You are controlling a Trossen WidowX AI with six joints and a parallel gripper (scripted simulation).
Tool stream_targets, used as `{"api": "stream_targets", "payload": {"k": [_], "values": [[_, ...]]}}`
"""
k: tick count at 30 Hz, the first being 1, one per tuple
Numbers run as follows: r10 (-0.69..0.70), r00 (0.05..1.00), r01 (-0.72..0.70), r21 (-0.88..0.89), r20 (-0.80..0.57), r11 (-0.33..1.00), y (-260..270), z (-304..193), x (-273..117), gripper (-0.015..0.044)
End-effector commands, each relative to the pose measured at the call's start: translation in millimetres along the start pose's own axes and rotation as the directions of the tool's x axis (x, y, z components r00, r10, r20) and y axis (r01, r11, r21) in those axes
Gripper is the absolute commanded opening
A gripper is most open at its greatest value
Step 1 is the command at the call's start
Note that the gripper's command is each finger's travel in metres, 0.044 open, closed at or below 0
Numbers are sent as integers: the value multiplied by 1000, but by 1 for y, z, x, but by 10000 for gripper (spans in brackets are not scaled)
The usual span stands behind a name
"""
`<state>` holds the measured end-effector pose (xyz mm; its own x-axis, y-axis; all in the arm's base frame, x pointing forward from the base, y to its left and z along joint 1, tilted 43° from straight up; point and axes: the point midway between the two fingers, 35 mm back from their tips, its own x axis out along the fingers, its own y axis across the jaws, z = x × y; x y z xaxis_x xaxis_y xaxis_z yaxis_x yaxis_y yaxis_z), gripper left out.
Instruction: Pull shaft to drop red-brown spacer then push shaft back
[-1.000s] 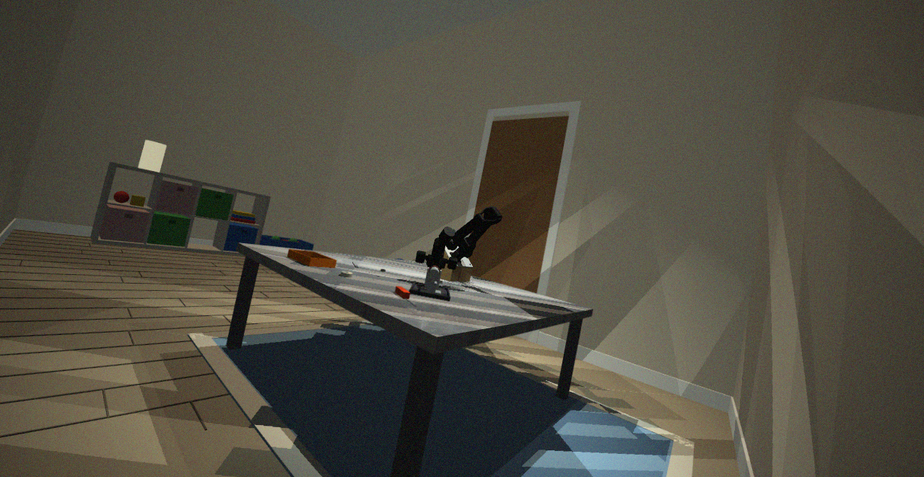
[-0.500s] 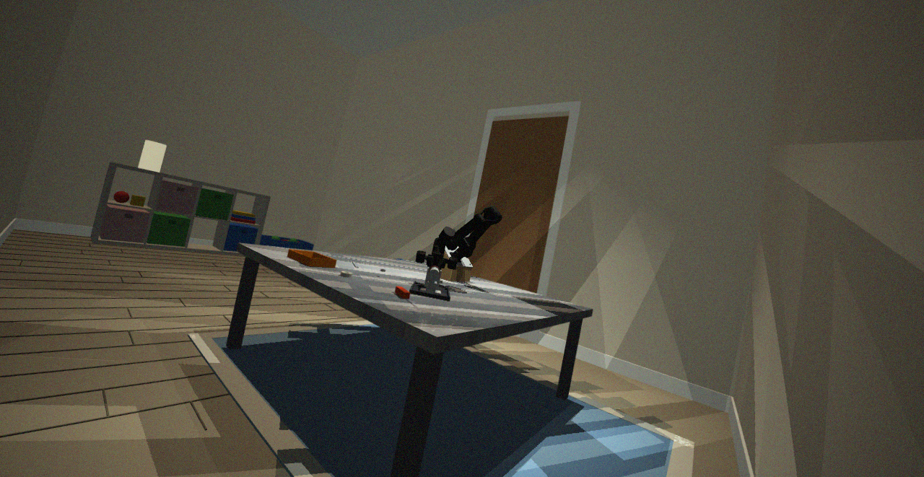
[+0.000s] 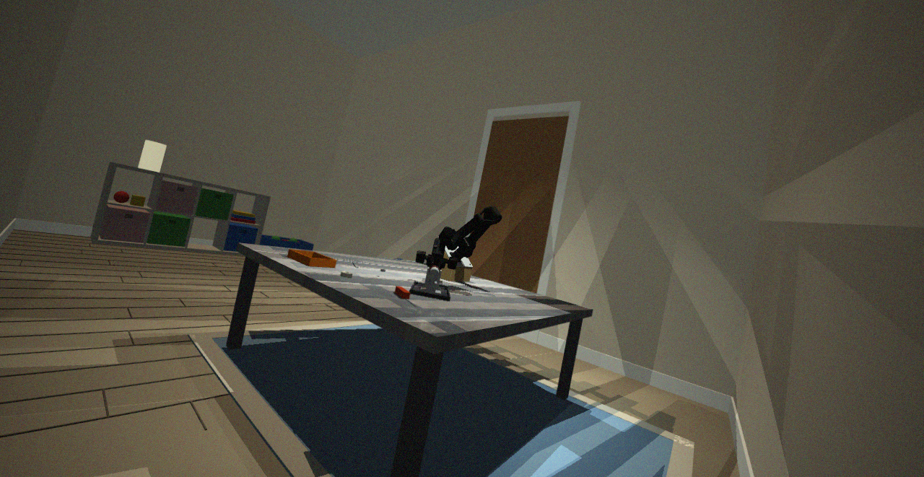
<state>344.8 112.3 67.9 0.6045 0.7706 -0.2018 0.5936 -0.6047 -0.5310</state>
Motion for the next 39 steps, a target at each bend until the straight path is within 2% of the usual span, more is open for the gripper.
{"api": "stream_targets", "payload": {"k": [1, 39], "values": [[0, 1000, 0, -3, 1, 1000, 0, 1, -1, 0], [0, 1000, 0, -3, 1, 1000, 0, 4, -4, 0]]}}
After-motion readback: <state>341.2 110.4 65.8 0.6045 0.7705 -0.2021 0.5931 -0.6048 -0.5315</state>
